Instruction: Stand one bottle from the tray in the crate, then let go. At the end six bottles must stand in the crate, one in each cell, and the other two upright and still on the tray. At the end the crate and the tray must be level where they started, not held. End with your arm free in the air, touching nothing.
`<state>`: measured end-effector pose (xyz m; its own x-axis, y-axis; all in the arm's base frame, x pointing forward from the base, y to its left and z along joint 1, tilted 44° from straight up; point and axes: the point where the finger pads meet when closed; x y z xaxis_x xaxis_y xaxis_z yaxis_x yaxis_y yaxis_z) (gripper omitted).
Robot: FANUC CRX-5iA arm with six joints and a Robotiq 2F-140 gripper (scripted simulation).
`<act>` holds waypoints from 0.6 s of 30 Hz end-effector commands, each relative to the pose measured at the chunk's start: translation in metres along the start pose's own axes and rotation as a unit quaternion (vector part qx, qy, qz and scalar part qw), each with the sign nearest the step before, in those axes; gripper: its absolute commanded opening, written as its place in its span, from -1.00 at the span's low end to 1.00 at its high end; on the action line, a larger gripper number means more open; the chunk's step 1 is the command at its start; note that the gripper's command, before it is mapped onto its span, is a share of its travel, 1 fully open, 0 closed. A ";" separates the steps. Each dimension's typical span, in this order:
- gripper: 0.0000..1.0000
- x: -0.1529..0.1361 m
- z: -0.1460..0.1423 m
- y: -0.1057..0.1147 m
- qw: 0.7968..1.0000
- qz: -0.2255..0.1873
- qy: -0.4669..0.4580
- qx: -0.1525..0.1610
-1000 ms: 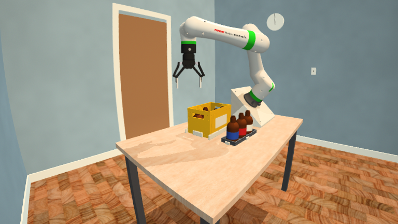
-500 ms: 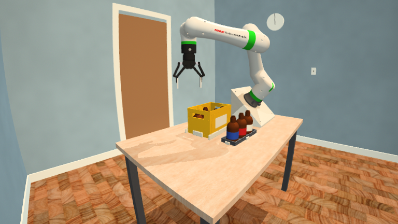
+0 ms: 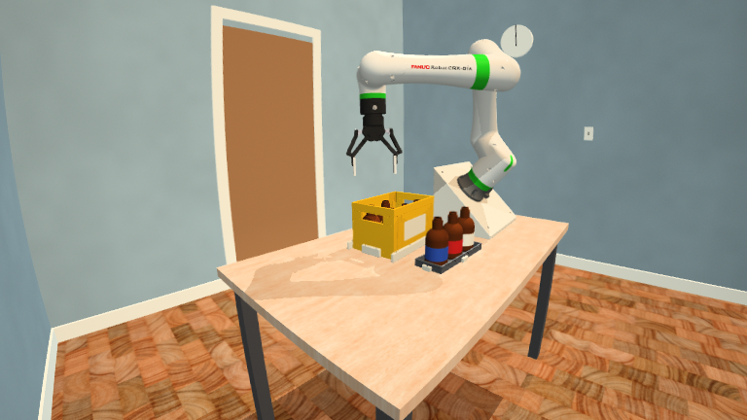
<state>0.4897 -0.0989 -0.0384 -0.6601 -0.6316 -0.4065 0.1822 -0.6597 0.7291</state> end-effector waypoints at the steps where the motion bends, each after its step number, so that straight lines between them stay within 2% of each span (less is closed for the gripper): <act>1: 1.00 0.028 0.028 -0.018 1.000 -0.014 -0.009 0.009; 3: 1.00 0.035 0.037 -0.024 1.000 -0.016 -0.012 0.008; 10: 1.00 0.036 0.037 -0.024 1.000 -0.016 -0.012 0.008; 11: -1.00 0.036 0.037 -0.024 1.000 -0.016 -0.012 0.008; 18: -1.00 0.036 0.037 -0.024 1.000 -0.016 -0.012 0.008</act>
<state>0.4344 -0.0899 -0.0501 -0.6835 -0.5992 -0.4168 0.1484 -0.6731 0.7245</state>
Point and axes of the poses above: the point where the finger pads meet when closed, its own y axis back along the fingers, its own z axis across the jaws, x = y × z, and after that the axes turned 10 degrees about -y, right-handed
